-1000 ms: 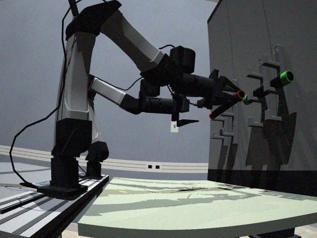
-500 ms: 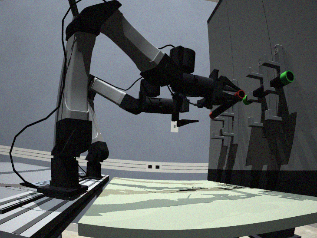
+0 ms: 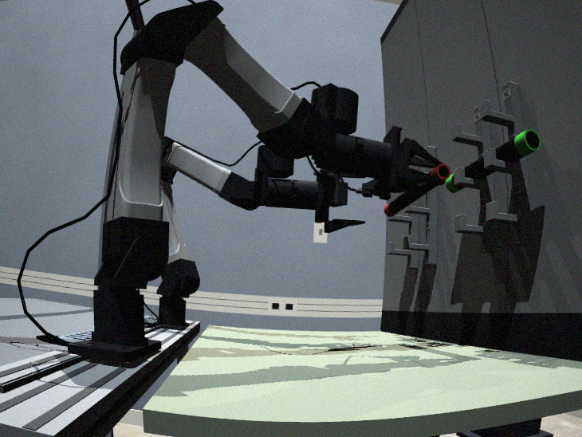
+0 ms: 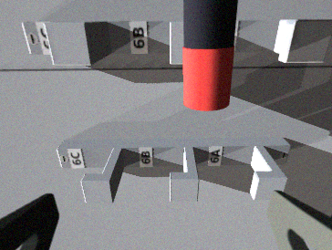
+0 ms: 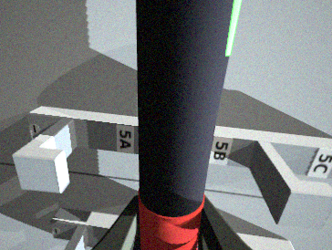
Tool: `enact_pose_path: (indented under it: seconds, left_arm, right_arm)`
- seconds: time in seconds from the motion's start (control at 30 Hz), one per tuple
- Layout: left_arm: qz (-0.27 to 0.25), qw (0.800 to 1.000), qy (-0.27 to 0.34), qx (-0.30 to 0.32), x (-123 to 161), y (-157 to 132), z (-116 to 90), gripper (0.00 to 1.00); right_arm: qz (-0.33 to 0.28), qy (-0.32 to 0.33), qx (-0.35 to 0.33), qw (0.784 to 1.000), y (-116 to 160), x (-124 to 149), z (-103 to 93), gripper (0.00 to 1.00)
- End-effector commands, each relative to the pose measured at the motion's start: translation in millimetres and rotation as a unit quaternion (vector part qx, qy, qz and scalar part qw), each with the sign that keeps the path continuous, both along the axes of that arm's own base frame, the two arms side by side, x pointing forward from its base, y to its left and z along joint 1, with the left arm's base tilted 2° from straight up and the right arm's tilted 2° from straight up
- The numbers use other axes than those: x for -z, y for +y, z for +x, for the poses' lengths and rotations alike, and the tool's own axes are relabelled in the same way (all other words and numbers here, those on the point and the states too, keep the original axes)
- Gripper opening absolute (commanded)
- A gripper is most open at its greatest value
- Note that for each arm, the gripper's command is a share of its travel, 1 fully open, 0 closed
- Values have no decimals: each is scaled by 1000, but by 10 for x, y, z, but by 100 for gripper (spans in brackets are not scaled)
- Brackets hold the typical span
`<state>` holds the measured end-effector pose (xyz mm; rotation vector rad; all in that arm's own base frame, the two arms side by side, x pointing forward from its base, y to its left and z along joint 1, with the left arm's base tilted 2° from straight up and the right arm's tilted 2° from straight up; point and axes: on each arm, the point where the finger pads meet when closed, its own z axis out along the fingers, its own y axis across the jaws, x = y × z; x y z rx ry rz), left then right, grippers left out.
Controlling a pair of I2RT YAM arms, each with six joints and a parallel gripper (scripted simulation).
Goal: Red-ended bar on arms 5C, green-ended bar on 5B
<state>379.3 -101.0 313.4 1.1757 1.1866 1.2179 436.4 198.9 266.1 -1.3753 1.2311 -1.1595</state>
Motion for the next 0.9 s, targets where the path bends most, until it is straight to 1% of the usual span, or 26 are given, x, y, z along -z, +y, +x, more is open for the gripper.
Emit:
enact_pose_path:
  seconds: [0.0,0.87]
  left_arm:
    - [-4,1000,0,4,19,16,-48,100]
    - [-4,1000,0,4,19,16,-48,100]
  right_arm:
    - [43,-47,4,998,-48,-341,43,0]
    - [43,-47,4,998,-54,-256,50,0]
